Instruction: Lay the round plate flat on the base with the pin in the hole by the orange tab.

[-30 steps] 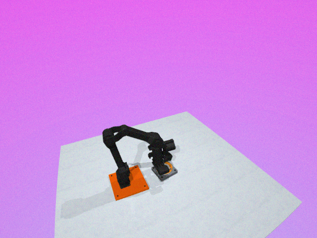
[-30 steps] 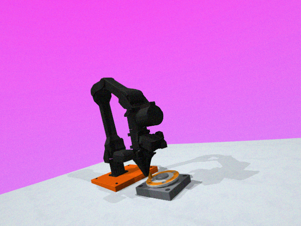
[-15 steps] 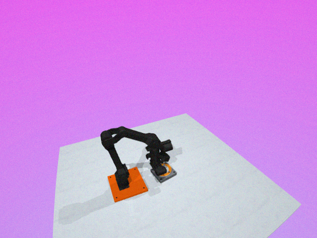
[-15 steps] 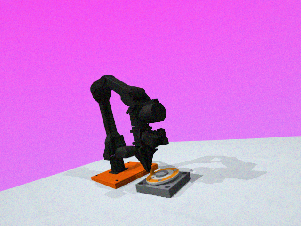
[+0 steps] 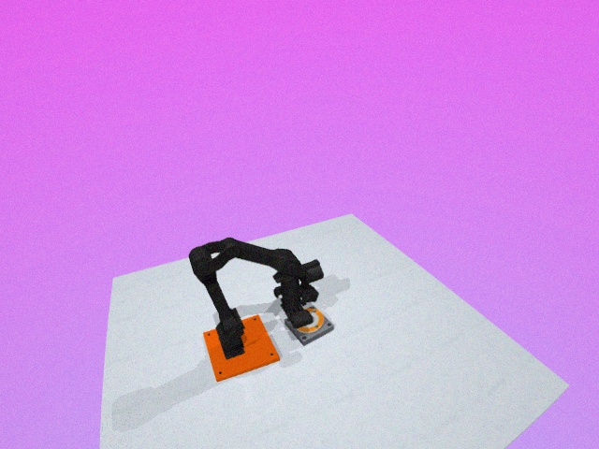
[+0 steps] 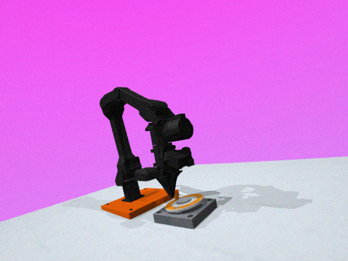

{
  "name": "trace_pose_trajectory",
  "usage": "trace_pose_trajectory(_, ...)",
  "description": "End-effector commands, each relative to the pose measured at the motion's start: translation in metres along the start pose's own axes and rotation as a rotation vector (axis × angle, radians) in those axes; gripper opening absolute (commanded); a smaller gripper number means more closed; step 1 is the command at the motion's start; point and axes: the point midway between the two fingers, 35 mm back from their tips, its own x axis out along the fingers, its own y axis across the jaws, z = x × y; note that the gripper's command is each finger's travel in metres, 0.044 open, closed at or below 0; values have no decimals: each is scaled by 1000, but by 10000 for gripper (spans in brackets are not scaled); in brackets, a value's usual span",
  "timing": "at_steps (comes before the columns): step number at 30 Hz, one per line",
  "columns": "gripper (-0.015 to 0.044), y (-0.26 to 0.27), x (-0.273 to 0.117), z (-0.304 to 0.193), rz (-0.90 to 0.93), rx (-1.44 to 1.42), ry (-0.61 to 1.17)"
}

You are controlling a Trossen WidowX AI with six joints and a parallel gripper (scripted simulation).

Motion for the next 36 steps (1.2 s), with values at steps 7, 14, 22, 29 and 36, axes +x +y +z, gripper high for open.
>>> trace_pose_trajectory(7,0,15,0,4,10,0,1)
trace_pose_trajectory(14,0,23,-1,9,11,0,0)
trace_pose_trajectory(22,0,32,-3,15,12,0,-1)
trace_pose_trajectory(29,0,37,-5,20,13,0,-1)
trace_pose_trajectory(36,0,40,-5,25,13,0,-1)
